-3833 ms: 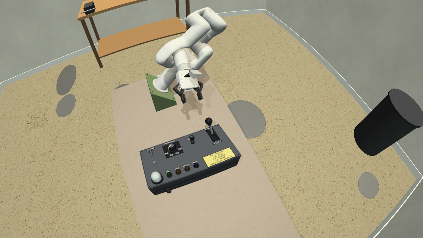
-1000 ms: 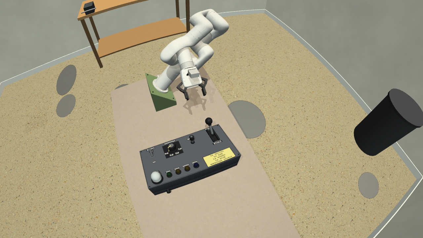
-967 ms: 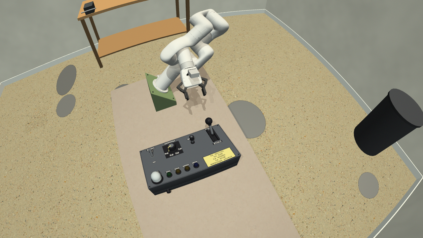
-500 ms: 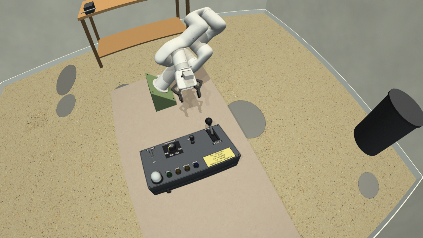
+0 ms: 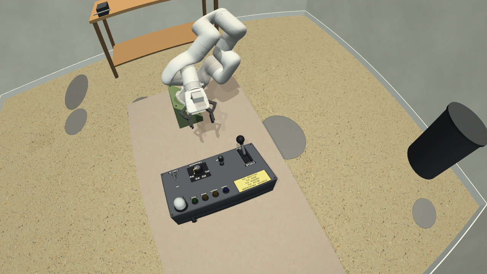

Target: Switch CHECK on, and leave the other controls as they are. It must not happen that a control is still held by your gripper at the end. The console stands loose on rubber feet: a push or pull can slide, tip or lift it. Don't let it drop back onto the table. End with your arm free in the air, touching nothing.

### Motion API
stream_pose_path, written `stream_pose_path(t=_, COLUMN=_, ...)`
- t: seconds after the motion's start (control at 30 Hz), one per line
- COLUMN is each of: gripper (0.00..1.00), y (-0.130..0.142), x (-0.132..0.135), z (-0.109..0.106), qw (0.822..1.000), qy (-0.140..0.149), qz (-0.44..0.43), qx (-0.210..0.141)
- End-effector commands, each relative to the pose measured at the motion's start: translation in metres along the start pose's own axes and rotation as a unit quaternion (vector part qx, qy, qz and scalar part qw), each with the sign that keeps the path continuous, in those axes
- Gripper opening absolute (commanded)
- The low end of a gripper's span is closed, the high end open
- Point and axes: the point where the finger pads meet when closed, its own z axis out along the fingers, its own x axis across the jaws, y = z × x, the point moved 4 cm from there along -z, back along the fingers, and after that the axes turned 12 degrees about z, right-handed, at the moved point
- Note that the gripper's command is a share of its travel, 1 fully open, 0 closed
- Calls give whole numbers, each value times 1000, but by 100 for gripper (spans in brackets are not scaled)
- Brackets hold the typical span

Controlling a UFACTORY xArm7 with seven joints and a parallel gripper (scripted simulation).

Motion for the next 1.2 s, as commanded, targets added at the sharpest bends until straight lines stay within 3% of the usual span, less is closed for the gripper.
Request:
stream_pose_path(t=0.0, gripper=100, y=0, x=43, z=15, qw=1000, qy=-6, qz=-2, qx=4)
stream_pose_path(t=0.47, gripper=100, y=37, x=127, z=42, qw=1000, qy=-1, qz=-3, qx=2)
stream_pose_path(t=1.17, gripper=100, y=42, x=133, z=44, qw=1000, qy=0, qz=-3, qx=1)
